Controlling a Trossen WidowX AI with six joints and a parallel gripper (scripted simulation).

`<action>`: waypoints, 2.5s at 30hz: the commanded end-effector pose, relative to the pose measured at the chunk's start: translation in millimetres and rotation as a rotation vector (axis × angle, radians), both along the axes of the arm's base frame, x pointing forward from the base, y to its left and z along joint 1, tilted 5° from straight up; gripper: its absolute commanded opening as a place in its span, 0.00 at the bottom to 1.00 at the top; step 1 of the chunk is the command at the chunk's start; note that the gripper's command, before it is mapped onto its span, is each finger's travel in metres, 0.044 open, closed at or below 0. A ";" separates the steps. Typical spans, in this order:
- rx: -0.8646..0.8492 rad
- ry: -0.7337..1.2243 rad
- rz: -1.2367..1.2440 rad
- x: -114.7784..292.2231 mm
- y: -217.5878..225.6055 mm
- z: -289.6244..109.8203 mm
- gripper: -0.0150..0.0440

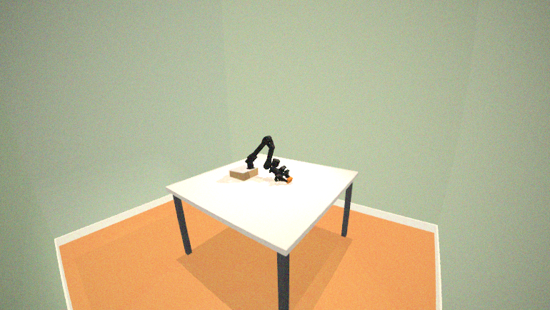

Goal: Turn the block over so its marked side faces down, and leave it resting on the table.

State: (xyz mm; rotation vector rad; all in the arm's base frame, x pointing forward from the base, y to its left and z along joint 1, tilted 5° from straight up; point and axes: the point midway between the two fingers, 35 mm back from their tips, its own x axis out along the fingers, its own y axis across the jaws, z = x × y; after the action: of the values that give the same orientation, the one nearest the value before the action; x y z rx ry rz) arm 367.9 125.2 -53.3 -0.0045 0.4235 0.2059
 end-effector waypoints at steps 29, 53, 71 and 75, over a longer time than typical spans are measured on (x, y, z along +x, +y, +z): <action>-0.004 -0.006 -0.003 0.5 -0.6 0.9 1.00; -0.094 0.295 0.027 21.0 5.4 28.4 1.00; -0.125 0.594 0.019 -13.1 -5.8 75.2 1.00; -0.125 0.594 0.019 -13.1 -5.8 75.2 1.00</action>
State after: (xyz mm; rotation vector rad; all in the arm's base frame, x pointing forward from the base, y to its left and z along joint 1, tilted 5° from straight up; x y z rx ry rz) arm 359.1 119.5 4.7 -0.0885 1.0039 0.1939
